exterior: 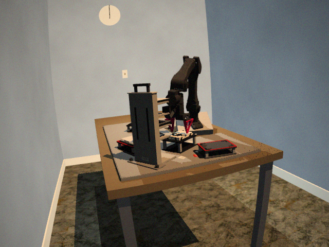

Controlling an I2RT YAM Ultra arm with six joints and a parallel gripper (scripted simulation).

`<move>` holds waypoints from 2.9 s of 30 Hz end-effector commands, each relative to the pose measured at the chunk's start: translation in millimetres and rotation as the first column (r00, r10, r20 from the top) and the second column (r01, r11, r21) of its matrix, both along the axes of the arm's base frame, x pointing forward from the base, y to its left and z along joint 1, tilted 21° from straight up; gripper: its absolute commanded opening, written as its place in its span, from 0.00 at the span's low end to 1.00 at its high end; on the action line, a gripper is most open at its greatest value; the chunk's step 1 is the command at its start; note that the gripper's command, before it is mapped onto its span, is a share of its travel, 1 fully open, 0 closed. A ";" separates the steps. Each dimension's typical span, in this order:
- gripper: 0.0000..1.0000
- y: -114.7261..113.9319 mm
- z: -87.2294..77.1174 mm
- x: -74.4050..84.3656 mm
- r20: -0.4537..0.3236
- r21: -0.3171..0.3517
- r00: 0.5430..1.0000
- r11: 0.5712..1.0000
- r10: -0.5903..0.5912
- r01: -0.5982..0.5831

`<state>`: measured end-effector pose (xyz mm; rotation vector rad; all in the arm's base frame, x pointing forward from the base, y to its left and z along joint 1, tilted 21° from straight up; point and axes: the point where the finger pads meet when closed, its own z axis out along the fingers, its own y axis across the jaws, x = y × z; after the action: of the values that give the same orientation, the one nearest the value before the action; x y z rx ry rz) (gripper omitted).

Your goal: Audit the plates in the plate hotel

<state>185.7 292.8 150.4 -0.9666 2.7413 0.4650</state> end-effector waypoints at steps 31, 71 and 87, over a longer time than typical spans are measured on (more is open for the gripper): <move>1.00 -32.3 85.6 -3.9 0.007 0.010 1.000 1.000 -0.004 0.004; 1.00 -56.4 145.3 -11.3 -0.009 -0.013 1.000 1.000 0.000 0.000; 1.00 -56.4 145.4 -11.3 -0.009 -0.013 1.000 1.000 0.000 0.000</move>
<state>177.9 243.4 293.1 -0.9549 2.7091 0.4834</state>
